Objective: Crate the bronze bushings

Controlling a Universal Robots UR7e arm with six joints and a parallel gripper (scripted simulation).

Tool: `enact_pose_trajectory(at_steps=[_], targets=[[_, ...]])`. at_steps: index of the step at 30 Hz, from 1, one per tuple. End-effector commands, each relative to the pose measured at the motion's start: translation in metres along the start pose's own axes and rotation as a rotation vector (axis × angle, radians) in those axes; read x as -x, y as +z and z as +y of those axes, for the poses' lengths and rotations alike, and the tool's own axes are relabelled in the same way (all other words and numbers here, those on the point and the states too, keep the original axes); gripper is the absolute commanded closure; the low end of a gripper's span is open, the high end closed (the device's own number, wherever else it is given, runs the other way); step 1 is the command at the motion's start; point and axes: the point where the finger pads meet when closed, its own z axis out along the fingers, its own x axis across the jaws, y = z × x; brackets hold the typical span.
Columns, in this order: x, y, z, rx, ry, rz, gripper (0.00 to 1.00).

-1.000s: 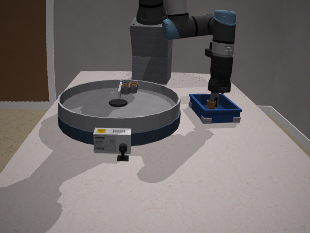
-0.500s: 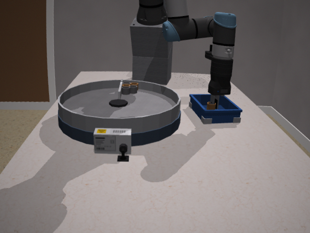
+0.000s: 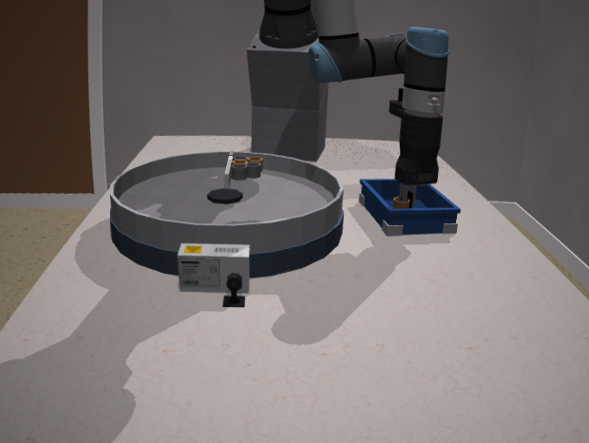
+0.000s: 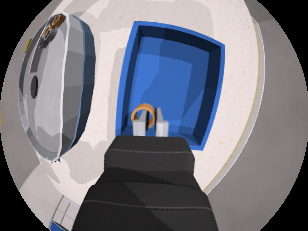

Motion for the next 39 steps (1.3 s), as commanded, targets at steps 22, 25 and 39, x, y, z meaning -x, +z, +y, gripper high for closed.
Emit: enact_pose_trajectory(at_steps=[22,25,39], targets=[[0.0,0.012,0.0,0.001,0.0,0.0,1.0],[0.0,0.012,0.0,0.001,0.0,0.0,1.0],[0.0,0.02,0.0,0.001,0.0,0.0,1.0]])
